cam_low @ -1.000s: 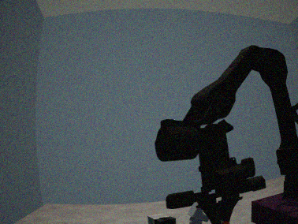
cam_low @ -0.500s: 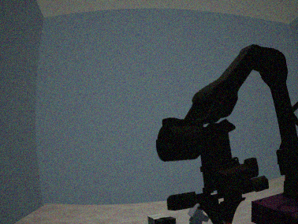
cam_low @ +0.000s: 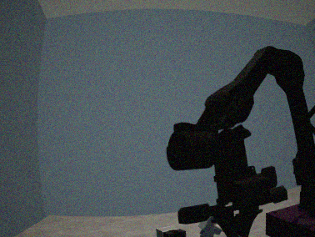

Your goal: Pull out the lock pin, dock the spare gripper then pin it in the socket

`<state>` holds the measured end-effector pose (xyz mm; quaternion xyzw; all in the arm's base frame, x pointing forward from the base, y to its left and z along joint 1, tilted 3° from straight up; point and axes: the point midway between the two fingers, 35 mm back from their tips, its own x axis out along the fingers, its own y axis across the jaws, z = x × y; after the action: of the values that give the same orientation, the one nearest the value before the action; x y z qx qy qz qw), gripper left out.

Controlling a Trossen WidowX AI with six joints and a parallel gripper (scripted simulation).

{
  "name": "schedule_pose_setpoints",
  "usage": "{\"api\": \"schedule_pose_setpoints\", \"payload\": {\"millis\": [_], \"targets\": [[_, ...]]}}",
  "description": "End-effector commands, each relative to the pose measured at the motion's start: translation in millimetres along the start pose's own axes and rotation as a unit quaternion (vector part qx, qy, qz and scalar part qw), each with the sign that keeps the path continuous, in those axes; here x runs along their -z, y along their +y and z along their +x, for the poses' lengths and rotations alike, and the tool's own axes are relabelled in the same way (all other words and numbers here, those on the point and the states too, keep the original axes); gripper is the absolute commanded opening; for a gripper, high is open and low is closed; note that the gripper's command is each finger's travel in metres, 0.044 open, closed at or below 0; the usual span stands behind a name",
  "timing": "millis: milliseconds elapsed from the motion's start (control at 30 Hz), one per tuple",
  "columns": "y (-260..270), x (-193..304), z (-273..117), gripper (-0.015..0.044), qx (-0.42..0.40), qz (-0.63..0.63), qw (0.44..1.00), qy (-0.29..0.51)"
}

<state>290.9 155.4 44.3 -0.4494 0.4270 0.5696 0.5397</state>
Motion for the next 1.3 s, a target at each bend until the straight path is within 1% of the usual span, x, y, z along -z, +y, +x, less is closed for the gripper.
{"api": "schedule_pose_setpoints", "payload": {"millis": [0, 1067, 1267], "targets": [[-1, -5, -1, 0.0000, 0.001, 0.001, 1.000, 0.001], [-1, -29, -3, 0.0000, -0.006, 0.002, 1.000, 0.004], [0, -29, -11, 0.0000, -0.007, 0.001, 1.000, 0.004]]}}
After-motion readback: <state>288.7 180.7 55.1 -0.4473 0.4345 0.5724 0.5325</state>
